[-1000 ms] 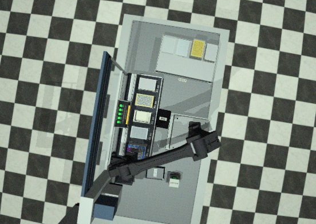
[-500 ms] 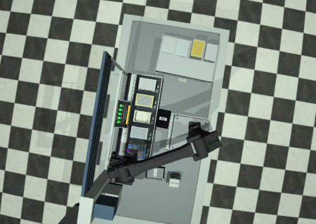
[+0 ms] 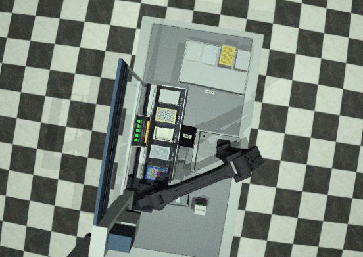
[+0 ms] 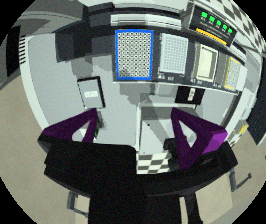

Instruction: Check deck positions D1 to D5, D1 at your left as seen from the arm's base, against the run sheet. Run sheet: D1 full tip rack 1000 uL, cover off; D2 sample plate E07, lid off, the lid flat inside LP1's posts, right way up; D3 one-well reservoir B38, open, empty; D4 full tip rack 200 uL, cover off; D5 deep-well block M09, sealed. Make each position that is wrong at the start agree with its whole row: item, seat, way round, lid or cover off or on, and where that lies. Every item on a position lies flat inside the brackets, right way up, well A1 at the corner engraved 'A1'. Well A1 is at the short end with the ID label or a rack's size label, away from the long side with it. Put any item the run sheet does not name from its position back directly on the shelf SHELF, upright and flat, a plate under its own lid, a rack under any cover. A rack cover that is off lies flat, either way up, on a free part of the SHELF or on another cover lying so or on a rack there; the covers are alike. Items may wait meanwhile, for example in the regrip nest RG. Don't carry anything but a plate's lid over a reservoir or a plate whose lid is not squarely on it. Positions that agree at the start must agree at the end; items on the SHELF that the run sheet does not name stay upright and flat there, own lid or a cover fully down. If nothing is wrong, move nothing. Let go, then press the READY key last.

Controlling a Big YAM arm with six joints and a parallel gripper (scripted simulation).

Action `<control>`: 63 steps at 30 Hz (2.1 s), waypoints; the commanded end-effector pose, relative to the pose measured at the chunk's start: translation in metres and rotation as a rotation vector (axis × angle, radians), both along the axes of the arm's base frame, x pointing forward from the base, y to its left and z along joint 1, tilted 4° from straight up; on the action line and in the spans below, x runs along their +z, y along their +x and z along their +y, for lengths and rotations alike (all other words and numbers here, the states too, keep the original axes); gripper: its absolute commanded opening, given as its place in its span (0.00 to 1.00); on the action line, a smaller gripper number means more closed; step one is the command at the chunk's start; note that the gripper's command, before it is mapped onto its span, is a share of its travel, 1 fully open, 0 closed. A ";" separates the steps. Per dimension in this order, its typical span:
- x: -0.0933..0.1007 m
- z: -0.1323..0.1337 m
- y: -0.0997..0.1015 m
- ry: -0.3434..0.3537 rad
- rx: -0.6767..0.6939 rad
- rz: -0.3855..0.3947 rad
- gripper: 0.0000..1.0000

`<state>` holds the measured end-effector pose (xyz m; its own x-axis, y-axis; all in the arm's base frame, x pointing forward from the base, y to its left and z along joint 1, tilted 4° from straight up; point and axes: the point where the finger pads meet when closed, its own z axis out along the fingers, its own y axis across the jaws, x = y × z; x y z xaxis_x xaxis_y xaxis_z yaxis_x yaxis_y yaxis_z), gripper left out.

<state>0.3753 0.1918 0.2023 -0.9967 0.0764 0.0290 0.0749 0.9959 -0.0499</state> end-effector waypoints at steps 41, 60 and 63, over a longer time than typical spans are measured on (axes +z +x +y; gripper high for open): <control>-0.027 -0.045 -0.114 0.004 0.008 -0.005 1.00; -0.023 -0.112 -0.121 0.001 -0.013 -0.010 1.00; -0.025 -0.118 -0.121 -0.002 -0.013 -0.003 1.00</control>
<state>0.2545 0.0801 0.1740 -0.9926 0.1189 0.0242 0.1175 0.9918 -0.0510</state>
